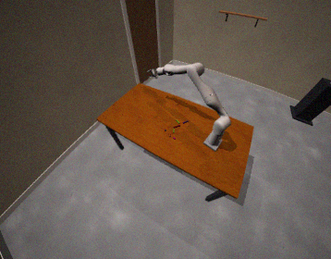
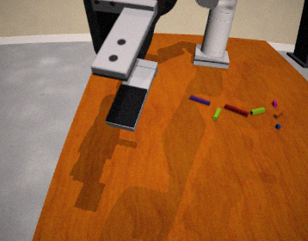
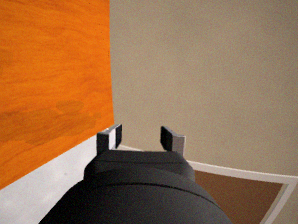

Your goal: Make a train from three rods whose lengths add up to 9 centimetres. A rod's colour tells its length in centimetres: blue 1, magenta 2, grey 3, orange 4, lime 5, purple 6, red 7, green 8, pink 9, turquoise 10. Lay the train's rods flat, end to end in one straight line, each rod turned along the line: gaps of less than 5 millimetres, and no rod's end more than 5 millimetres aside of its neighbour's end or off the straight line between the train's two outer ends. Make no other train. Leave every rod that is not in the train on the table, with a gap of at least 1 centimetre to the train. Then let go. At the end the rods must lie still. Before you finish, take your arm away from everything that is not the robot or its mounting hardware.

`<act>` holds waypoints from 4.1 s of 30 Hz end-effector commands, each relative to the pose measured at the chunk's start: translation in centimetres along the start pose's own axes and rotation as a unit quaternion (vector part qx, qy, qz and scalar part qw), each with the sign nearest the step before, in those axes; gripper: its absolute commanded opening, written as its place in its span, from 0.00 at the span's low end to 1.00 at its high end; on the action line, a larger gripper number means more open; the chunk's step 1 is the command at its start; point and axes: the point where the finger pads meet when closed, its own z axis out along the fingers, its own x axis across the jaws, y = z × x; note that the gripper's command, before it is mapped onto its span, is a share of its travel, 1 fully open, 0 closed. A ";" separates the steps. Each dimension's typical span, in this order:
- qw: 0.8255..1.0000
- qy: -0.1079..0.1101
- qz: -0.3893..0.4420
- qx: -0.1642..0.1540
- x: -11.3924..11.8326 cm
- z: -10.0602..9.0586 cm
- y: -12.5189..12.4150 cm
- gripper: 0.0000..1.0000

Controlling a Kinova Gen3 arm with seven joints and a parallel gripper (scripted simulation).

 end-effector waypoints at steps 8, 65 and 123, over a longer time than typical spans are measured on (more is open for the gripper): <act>1.000 0.002 0.000 0.000 0.3 -0.1 0.0 1.00; 0.969 -0.042 0.241 -0.015 -4.6 -3.4 -2.1 1.00; 0.922 -0.081 0.375 -0.045 -9.2 -6.2 -3.1 1.00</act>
